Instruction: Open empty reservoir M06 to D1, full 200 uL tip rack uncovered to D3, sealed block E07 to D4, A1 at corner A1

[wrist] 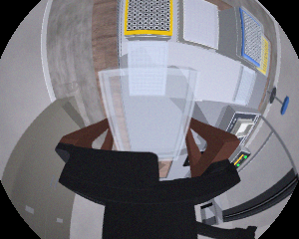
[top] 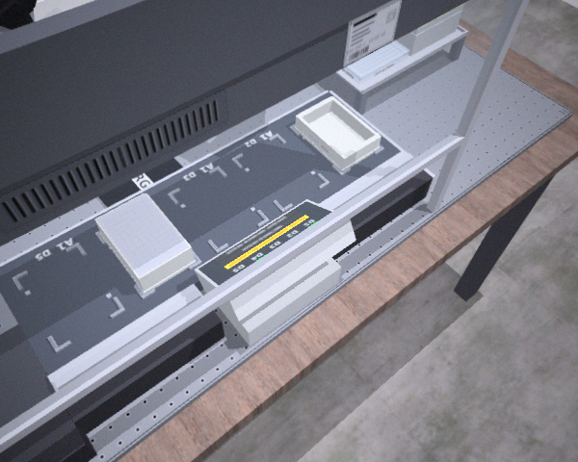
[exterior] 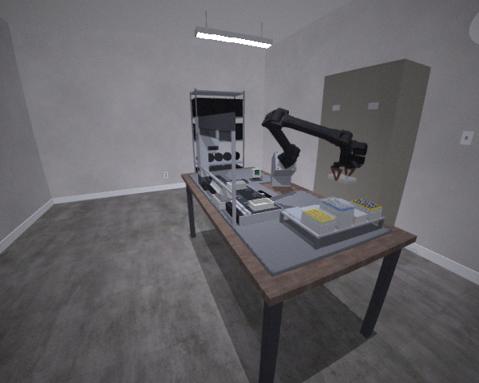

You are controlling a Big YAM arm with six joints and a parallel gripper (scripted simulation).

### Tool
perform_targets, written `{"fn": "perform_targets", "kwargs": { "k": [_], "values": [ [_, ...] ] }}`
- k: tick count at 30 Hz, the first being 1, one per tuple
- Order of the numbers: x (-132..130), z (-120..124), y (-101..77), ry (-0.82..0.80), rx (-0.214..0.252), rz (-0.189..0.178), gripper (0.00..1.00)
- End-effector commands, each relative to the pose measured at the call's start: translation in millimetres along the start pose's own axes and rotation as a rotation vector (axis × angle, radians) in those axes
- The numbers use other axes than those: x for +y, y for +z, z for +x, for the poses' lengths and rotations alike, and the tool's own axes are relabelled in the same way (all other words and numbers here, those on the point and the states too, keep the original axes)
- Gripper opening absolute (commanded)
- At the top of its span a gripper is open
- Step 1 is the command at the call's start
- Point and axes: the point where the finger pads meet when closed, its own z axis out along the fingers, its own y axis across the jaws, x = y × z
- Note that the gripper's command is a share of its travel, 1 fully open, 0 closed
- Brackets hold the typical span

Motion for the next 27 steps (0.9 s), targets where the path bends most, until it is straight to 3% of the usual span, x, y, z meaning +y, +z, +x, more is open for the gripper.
{"fn": "perform_targets", "kwargs": {
  "k": [1,5,20,27],
  "values": [
    [-2,5,-13.3,0.049,-0.037,-0.031,0.0],
    [-3,16,-12.8,0.046,-0.035,-0.029,0.0],
    [-3,94,-9.0,0.03,-0.022,-0.022,0.0],
    [-3,113,-8.3,0.03,-0.021,-0.023,0.0]
  ]
}}
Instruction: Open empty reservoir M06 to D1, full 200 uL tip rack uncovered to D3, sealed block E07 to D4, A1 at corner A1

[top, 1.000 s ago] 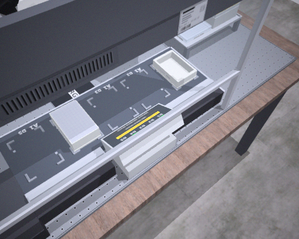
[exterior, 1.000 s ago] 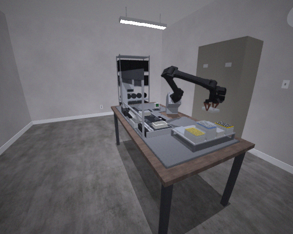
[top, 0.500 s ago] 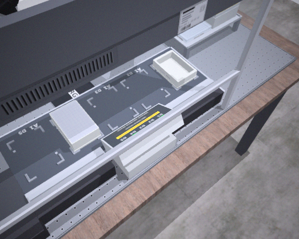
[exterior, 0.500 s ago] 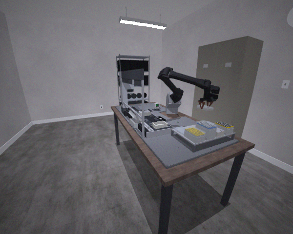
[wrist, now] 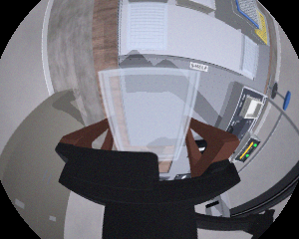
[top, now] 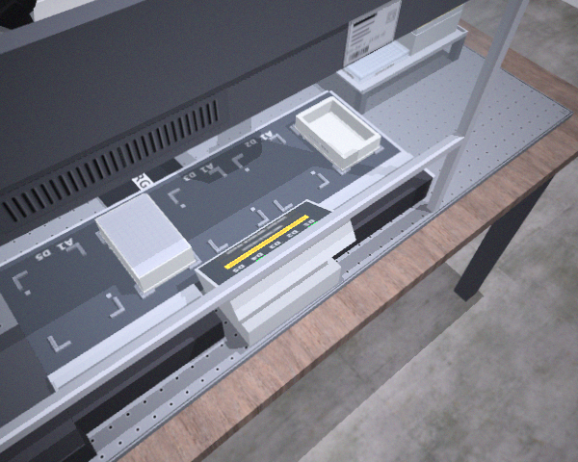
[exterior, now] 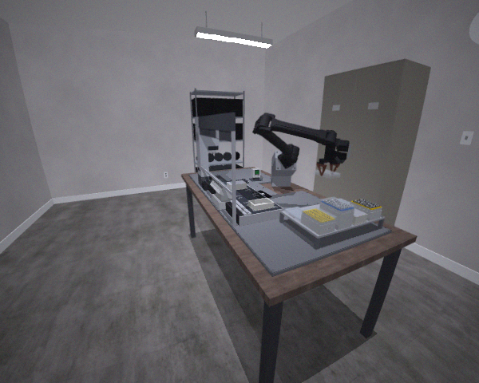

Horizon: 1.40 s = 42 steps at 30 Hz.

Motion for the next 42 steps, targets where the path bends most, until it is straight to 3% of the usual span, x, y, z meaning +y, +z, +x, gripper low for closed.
{"fn": "perform_targets", "kwargs": {
  "k": [1,2,4,5,10,12,16,27,30,42],
  "values": [
    [-2,2,-7.3,0.032,-0.013,-0.02,0.0],
    [-4,-14,-15.6,0.063,-0.03,-0.034,0.0],
    [-4,-16,-14.4,0.079,-0.034,-0.033,0.0],
    [-9,-1,-4.0,0.041,-0.013,-0.011,0.0],
    [-37,-12,-10.0,0.063,-0.03,-0.019,0.0],
    [-37,-12,-10.0,0.063,-0.03,-0.019,0.0],
    [-54,-1,-4.4,0.042,-0.018,-0.01,0.0],
    [-117,-15,-15.3,0.062,-0.054,-0.008,0.0],
    [-124,-18,-18.3,0.066,-0.063,-0.007,0.0],
    [-185,-23,-27.7,0.037,-0.091,0.024,0.0]
  ]
}}
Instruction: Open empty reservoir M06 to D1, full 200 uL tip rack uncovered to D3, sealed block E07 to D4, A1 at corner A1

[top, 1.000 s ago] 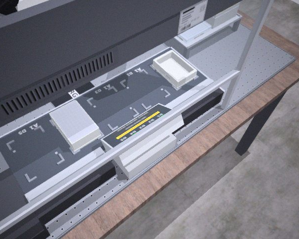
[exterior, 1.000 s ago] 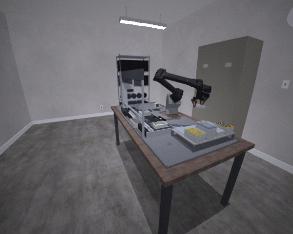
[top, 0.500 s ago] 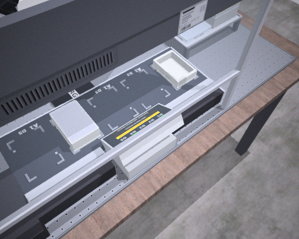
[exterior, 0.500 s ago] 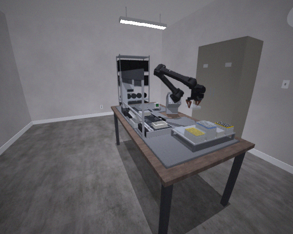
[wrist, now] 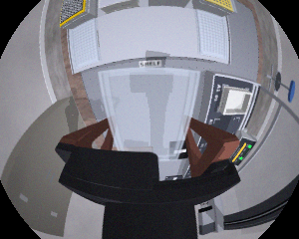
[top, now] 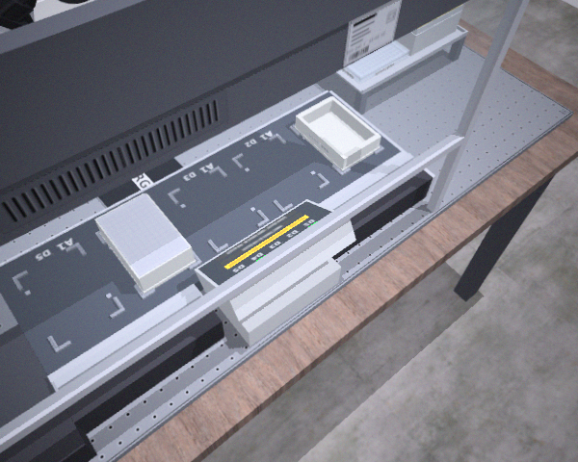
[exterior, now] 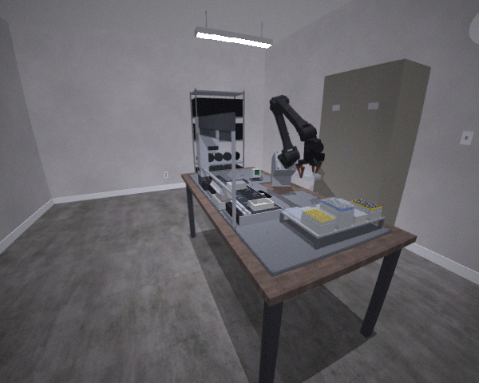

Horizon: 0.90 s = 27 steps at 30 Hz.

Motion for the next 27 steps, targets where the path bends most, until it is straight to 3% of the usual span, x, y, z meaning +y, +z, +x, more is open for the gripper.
{"fn": "perform_targets", "kwargs": {
  "k": [1,4,5,7,19,27],
  "values": [
    [-30,-26,-21.5,-0.066,-0.068,0.062,0.0],
    [-34,-26,-16.7,-0.071,-0.053,0.06,0.0],
    [-32,-5,0.4,-0.076,-0.004,0.046,0.0],
    [-48,-26,-17.4,-0.079,-0.045,0.062,0.0],
    [-106,-25,-17.0,-0.092,-0.018,0.062,0.0],
    [-110,-20,-13.5,-0.089,-0.02,0.057,0.0]
  ]
}}
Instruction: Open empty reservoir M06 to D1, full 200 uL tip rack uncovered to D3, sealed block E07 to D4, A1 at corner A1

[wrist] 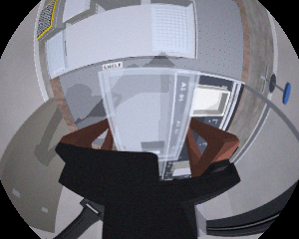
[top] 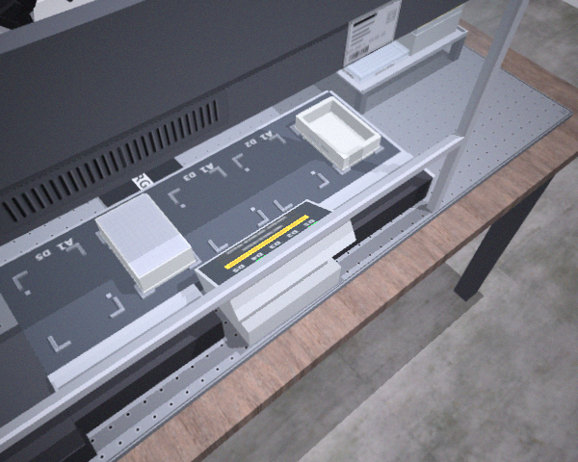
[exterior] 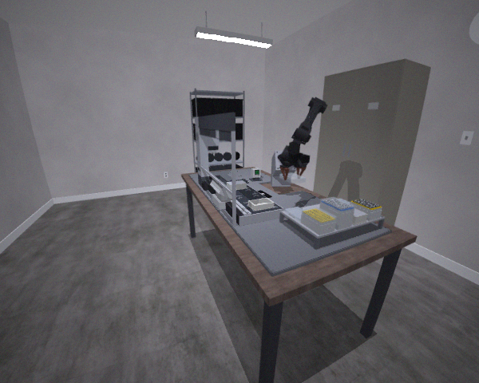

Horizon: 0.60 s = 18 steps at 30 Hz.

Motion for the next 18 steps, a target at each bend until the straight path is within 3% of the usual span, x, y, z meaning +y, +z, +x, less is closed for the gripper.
{"fn": "perform_targets", "kwargs": {
  "k": [1,11,12,18],
  "values": [
    [-3,-14,-13.1,-0.042,-0.03,0.022,0.0],
    [-3,-14,-13.1,-0.042,-0.03,0.022,0.0],
    [10,-5,-9.9,-0.031,-0.025,0.009,0.0],
    [37,-7,-10.7,-0.031,-0.041,0.015,0.0]
  ]
}}
